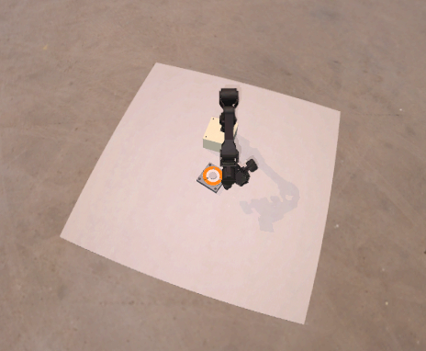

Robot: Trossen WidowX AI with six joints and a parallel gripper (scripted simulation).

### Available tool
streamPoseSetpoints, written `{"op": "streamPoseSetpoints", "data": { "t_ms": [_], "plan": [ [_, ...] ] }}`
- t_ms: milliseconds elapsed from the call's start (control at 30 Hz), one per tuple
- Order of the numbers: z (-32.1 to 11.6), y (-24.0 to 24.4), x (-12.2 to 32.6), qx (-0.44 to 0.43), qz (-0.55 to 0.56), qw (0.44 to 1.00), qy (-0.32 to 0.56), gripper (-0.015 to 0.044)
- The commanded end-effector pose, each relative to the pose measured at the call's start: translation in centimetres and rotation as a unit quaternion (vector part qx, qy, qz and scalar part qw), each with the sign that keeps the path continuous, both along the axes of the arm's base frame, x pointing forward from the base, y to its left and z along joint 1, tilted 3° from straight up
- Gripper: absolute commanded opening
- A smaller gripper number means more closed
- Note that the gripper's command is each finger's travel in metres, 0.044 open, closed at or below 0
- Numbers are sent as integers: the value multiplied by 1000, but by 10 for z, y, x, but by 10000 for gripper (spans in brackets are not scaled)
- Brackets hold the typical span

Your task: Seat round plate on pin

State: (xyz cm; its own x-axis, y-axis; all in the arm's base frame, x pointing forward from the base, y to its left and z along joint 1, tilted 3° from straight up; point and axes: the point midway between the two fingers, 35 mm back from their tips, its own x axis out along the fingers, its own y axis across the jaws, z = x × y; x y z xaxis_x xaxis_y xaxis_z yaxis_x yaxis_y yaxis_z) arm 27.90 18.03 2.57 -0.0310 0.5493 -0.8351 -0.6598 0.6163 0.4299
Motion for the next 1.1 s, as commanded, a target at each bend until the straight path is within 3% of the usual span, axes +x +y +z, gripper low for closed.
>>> {"op": "streamPoseSetpoints", "data": {
  "t_ms": [0,167,233,467,767,1067],
  "plan": [
    [-6,-57,23,-102,-112,988,25,0],
    [-1,-168,39,-270,-303,911,68,0],
    [0,-181,39,-289,-325,897,73,0],
    [0,-185,39,-295,-331,893,74,0],
    [-46,-185,40,-295,-331,893,74,0],
    [-47,-193,36,-295,-331,893,74,0]
  ]
}}
